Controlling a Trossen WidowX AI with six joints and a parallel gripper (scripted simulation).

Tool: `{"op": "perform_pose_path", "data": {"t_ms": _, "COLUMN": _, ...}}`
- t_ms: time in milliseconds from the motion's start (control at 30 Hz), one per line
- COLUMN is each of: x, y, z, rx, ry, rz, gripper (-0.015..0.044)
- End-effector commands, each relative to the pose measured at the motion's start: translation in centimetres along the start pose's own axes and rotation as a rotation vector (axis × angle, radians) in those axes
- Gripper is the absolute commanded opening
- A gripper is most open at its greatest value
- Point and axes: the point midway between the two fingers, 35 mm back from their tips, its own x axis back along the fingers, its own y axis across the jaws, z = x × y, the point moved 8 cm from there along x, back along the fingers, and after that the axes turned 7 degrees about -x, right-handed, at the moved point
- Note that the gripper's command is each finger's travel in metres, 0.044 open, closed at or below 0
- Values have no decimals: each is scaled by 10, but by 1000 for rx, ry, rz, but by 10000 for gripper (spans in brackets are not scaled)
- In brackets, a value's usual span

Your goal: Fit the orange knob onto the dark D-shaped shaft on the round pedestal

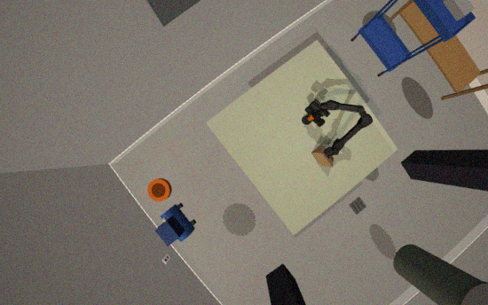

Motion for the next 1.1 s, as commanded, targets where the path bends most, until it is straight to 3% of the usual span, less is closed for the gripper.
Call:
{"op": "perform_pose_path", "data": {"t_ms": 0, "x": 2, "y": 1, "z": -1, "rx": -120, "ry": 1, "rz": -4, "gripper": 0}}
{"op": "perform_pose_path", "data": {"t_ms": 1067, "x": 1, "y": 1, "z": 0, "rx": -215, "ry": 1, "rz": -4, "gripper": 0}}
